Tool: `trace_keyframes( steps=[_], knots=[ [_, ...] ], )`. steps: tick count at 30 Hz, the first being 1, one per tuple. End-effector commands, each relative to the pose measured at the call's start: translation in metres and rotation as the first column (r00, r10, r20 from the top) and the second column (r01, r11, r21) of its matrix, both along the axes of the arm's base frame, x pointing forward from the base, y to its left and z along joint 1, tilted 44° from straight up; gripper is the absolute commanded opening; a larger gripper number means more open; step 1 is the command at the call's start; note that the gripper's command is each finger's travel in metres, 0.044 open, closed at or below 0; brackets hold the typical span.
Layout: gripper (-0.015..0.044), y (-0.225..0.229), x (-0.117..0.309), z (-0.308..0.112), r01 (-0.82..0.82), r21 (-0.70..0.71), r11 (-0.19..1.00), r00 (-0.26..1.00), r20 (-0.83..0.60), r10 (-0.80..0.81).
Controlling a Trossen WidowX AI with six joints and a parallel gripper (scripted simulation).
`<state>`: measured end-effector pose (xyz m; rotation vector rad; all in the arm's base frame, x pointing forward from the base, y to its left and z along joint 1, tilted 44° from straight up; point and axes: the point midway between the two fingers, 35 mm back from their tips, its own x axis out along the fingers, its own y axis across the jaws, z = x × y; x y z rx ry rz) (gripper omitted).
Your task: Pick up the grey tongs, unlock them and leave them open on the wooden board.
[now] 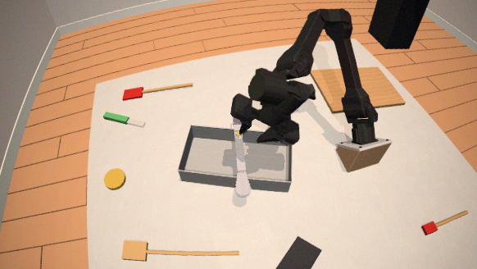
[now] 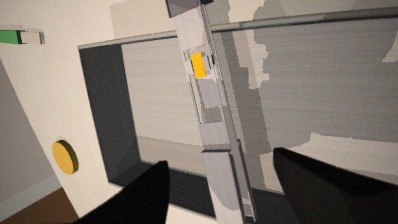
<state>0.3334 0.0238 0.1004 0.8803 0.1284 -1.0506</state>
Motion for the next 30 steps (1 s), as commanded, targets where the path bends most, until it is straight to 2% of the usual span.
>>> trace_keyframes(
  steps=[1,30],
  knots=[
    [0.026,-0.017,-0.004,0.001,0.07,0.026,0.997,0.995,0.065,-0.072],
    [0.026,-0.035,0.017,-0.007,0.072,0.032,0.997,0.995,0.061,-0.074]
  ],
)
